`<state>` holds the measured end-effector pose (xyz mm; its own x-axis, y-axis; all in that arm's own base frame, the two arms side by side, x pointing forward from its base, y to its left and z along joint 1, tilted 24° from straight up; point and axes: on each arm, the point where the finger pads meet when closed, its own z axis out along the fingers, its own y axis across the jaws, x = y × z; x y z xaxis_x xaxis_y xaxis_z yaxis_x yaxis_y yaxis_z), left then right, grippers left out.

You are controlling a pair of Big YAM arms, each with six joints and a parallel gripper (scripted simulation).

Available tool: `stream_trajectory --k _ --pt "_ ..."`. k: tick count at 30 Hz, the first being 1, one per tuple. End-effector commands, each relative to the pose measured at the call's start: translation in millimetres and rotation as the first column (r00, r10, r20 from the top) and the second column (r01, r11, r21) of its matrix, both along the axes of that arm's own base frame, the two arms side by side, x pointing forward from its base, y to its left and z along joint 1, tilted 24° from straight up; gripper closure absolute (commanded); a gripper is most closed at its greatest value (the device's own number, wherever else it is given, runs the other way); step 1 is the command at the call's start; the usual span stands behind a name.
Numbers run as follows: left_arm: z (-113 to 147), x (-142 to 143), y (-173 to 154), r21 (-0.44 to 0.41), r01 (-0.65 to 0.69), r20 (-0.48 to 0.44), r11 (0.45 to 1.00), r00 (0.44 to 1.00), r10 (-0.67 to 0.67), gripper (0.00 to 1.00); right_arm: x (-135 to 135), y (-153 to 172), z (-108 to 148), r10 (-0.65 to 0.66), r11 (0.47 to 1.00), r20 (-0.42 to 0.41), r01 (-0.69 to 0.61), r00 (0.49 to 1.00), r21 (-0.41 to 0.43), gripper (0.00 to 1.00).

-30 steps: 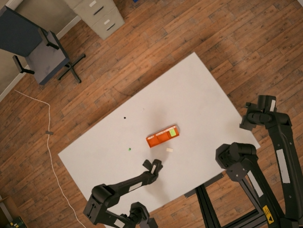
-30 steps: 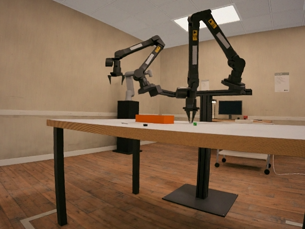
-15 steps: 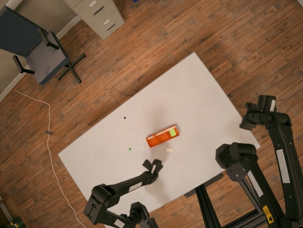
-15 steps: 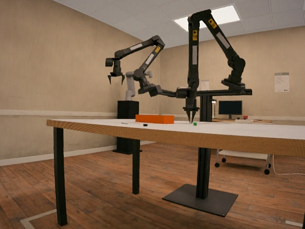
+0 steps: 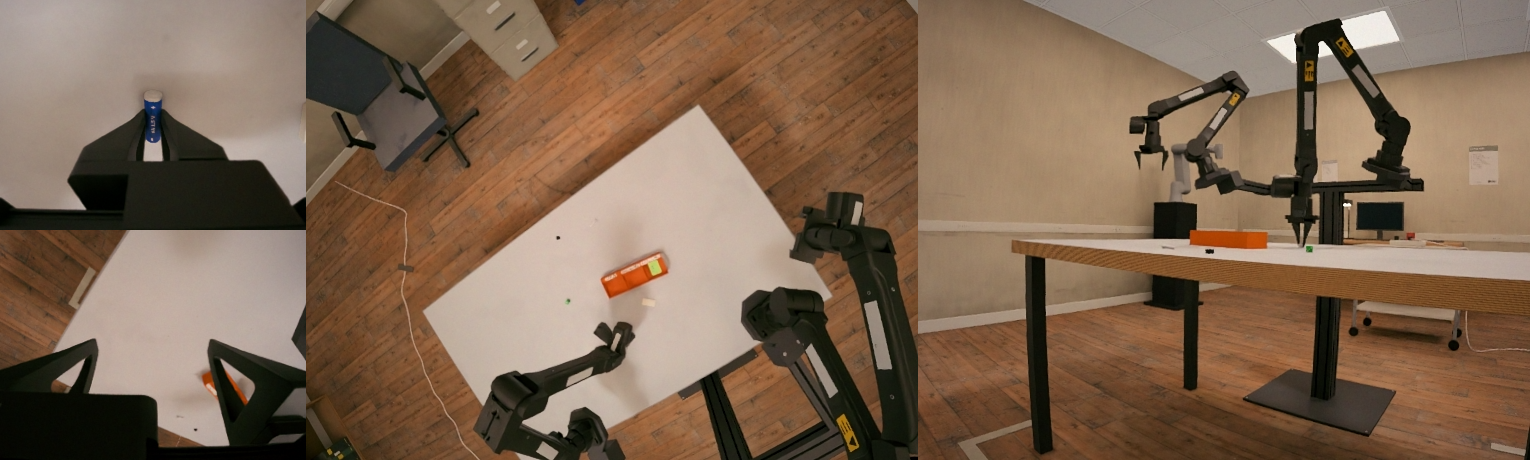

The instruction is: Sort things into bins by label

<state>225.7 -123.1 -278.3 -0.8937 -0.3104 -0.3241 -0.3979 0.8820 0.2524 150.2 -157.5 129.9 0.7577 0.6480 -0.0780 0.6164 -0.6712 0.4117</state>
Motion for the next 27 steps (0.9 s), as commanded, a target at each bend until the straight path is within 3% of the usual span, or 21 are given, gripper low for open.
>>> stream_trajectory --k 1,20,27 --pt "10 -3 -3 0.001 0.008 0.006 1.000 1.000 -0.008 0.91 -4 1 2 -0.011 1.000 -0.003 0.011 1.000 0.006 0.00" --pt "61 -15 -25 -0.005 0.007 0.005 1.000 1.000 -0.007 0.91 -4 1 2 -0.011 1.000 -0.003 0.011 1.000 0.006 0.00" --pt "57 -10 -24 -0.004 0.002 0.006 1.000 1.000 -0.002 0.91 -4 1 2 -0.011 1.000 -0.003 0.011 1.000 0.006 0.00"
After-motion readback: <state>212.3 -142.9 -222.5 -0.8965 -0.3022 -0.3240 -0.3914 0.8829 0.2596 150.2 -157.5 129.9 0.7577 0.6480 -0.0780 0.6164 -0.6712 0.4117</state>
